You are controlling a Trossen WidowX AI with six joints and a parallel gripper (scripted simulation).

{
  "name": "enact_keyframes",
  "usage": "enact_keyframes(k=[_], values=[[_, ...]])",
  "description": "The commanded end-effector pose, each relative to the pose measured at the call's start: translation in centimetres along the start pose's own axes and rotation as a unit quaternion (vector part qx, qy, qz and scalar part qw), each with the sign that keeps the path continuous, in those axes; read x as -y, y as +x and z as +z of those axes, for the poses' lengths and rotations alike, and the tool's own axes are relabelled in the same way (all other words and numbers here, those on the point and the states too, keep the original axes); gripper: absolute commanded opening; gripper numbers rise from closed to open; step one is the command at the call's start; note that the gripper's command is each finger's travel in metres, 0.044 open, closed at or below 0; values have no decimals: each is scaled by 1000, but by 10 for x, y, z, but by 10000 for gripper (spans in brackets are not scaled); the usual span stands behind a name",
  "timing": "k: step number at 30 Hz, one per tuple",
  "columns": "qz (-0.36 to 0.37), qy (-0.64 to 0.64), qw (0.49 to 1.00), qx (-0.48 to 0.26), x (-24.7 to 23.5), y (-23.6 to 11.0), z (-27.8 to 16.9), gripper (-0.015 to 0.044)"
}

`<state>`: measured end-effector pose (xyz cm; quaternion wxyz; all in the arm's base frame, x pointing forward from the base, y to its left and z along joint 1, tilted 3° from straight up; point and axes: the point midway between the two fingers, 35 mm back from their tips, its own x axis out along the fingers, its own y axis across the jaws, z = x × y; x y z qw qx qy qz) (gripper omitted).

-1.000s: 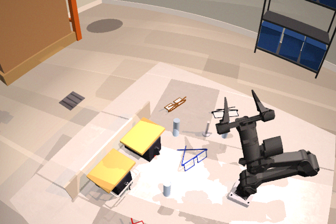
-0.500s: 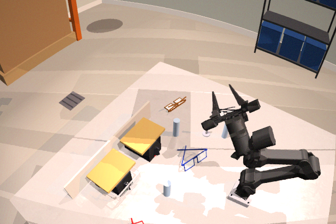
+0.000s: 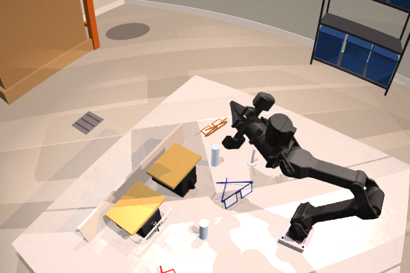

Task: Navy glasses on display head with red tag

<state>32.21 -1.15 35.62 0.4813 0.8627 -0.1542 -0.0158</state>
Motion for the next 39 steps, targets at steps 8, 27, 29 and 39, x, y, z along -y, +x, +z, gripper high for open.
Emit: enact_keyframes(k=[8, 27, 29, 39], values=[[-228, 33, 939, 255, 58, 54, 123, 0], [-403, 288, 602, 626, 80, -27, 273, 0], [-404, 291, 596, 630, 80, -28, 274, 0], [-404, 291, 596, 630, 80, -28, 274, 0]])
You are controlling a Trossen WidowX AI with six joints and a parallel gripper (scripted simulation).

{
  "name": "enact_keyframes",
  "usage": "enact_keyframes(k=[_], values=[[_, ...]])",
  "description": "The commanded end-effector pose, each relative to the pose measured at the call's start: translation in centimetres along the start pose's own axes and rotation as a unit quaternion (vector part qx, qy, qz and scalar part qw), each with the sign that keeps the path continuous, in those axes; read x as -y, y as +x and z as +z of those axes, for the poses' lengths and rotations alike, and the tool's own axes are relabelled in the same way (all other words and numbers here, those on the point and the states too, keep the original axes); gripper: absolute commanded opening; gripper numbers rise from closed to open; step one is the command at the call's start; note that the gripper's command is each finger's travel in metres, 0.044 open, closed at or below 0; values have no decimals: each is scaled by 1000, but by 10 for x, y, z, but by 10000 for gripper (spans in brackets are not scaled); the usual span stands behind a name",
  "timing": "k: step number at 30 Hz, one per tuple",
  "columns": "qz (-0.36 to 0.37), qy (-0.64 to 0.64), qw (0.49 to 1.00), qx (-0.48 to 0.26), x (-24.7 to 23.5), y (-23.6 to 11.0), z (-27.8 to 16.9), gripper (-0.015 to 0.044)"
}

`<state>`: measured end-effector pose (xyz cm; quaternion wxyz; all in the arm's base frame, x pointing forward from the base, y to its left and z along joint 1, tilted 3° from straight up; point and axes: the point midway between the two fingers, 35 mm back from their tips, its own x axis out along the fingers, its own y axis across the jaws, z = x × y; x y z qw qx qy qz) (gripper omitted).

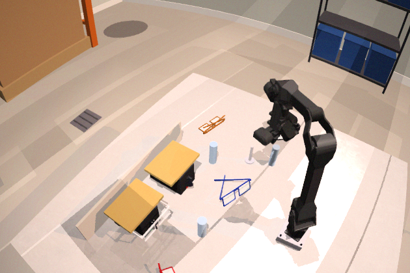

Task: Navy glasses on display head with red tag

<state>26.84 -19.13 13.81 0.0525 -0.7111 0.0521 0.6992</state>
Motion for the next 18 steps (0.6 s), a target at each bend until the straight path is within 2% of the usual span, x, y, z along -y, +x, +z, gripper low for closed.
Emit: enact_keyframes(k=[1, 18], values=[[-11, 11, 1000, 6, 0, -1, 1, 0], [-11, 11, 1000, 6, 0, 21, 0, 0]])
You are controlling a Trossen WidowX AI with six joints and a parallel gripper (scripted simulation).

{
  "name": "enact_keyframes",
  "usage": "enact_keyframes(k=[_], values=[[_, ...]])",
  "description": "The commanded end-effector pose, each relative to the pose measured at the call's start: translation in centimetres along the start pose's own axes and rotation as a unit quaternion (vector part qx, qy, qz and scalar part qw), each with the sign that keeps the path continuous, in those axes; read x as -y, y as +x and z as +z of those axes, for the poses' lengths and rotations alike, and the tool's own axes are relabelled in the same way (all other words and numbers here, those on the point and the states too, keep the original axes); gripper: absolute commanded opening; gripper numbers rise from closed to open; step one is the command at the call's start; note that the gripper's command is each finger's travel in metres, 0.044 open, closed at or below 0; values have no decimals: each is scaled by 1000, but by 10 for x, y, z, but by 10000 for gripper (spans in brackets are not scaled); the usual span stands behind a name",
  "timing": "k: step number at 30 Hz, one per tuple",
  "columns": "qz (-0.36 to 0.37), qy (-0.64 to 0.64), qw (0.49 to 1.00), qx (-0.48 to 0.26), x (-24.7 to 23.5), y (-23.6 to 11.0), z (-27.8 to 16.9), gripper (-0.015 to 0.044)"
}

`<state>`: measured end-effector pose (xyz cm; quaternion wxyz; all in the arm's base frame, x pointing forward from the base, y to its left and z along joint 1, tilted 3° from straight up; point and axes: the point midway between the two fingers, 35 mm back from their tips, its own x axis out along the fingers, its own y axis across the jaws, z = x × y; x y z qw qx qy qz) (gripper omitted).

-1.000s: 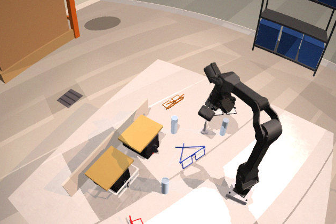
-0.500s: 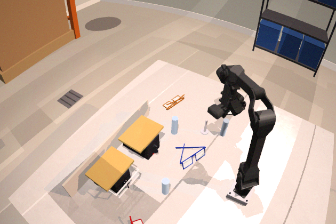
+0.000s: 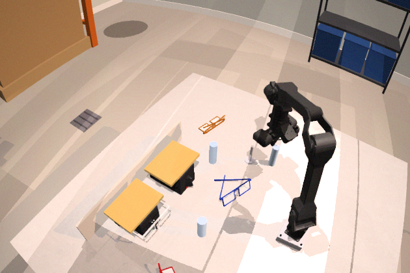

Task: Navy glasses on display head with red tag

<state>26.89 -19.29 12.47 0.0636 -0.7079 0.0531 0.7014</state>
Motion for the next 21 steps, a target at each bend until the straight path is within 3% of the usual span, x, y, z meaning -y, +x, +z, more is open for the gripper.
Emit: enact_keyframes(k=[1, 21], values=[[-4, 2, 1000, 2, 1, 9, 1, 0], [-4, 2, 1000, 2, 2, 42, 2, 0]])
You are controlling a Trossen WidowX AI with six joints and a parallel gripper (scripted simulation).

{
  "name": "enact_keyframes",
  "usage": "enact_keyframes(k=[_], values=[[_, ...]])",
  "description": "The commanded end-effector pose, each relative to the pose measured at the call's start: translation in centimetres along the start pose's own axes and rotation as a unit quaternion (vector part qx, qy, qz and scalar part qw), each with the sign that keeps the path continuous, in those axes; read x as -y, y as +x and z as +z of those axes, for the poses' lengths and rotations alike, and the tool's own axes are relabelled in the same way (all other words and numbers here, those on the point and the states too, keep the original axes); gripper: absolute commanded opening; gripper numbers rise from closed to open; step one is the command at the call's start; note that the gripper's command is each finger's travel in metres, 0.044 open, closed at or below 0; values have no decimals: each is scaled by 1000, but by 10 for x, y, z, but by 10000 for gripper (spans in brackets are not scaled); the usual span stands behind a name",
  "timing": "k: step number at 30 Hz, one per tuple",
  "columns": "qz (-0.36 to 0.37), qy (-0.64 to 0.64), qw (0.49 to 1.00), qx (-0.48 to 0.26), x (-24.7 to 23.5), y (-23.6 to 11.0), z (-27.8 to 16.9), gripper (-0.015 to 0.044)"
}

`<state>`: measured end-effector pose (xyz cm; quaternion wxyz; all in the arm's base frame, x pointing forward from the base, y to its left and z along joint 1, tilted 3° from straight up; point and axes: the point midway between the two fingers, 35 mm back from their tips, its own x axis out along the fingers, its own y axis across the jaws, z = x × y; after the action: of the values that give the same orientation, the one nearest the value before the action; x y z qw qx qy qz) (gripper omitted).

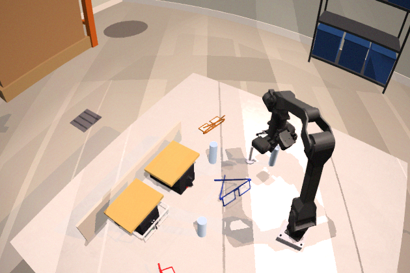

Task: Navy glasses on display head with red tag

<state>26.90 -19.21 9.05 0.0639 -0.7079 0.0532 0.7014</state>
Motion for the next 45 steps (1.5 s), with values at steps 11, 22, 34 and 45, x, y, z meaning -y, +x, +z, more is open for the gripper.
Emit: enact_keyframes(k=[11, 22, 34, 45], values=[[-4, 2, 1000, 2, 0, 12, 2, 0], [-4, 2, 1000, 2, -10, 11, 1, 0], [-3, 2, 1000, 2, -22, 11, 1, 0], [-3, 2, 1000, 2, -33, 11, 1, 0]])
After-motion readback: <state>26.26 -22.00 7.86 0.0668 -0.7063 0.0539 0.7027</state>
